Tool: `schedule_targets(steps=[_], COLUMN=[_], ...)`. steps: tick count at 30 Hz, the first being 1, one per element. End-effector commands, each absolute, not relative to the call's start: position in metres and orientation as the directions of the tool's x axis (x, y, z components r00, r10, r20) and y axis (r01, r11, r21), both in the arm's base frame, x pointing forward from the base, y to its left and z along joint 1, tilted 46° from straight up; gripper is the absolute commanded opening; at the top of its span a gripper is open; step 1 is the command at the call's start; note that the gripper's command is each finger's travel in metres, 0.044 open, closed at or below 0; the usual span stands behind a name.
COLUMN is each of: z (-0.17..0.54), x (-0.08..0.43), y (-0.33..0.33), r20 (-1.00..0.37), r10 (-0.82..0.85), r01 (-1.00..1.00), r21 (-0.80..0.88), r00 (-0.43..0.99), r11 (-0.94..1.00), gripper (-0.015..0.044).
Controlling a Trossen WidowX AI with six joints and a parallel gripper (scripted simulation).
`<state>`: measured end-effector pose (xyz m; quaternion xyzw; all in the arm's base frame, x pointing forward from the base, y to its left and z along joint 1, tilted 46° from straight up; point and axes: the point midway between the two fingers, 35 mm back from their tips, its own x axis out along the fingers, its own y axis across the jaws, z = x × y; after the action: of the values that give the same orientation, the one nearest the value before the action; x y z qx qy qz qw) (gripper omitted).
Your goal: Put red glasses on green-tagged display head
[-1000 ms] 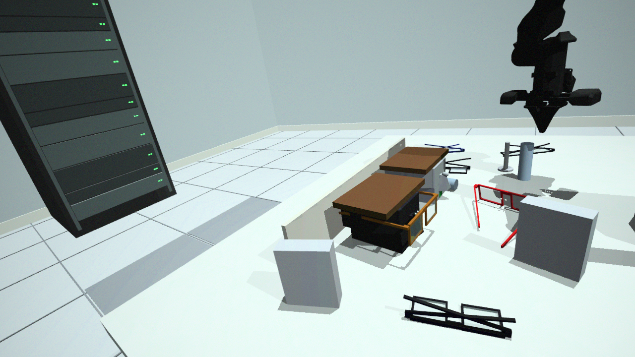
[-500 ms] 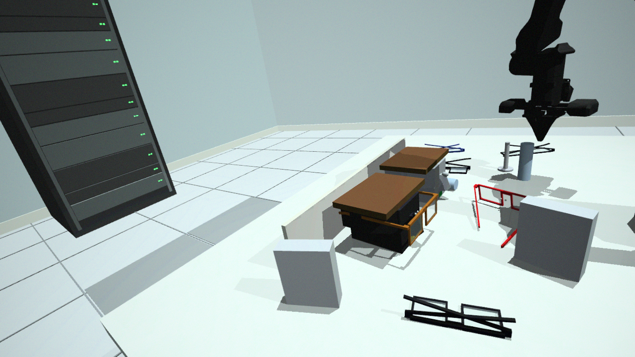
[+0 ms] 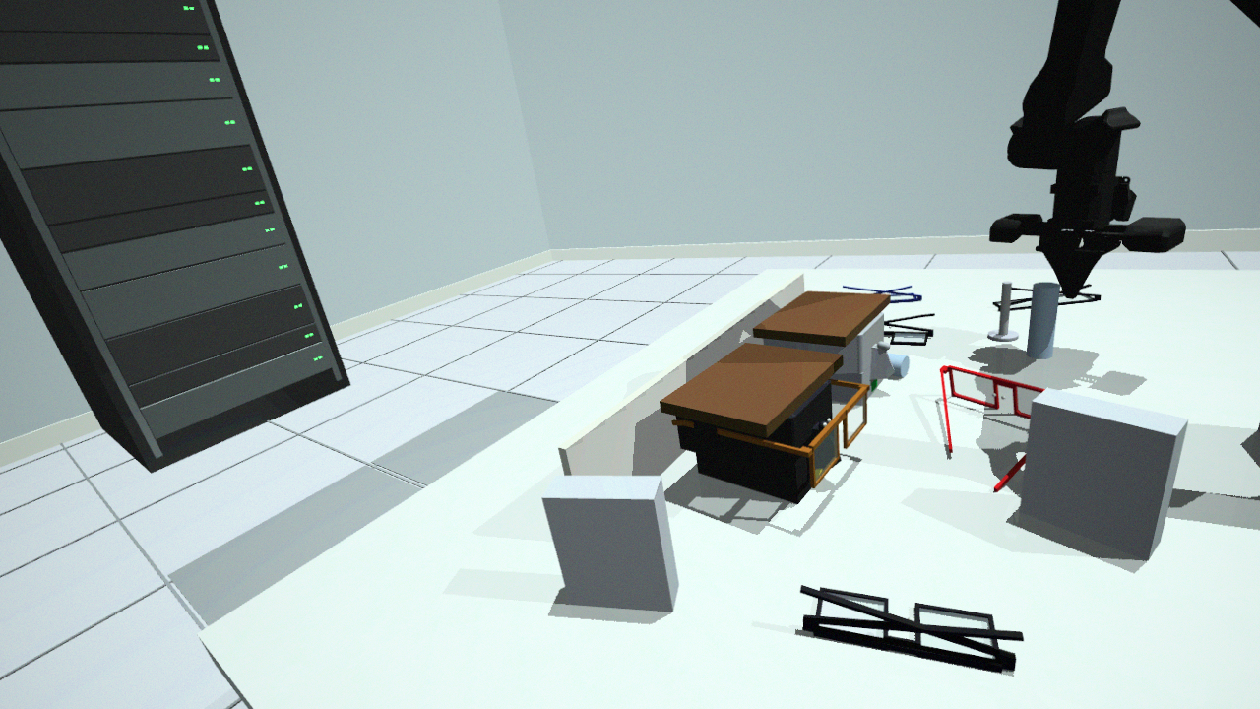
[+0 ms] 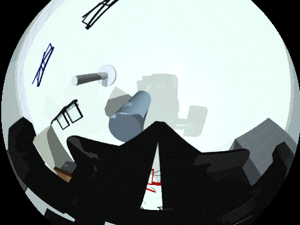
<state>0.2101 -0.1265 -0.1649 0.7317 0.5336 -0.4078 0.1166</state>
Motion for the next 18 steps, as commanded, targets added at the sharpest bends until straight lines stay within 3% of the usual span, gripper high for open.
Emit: schedule_targets(steps=[1, 18], z=[-0.1689, -0.1703], x=[0.2078, 0.2121], y=[-0.1207, -0.1231], r20=[-0.713, -0.713], r10=[0.695, 0.695], r01=[0.871, 0.871], r21=[-0.279, -0.278], r00=[0.096, 0.096], r11=[-0.406, -0.406], gripper=[0.0000, 0.0000])
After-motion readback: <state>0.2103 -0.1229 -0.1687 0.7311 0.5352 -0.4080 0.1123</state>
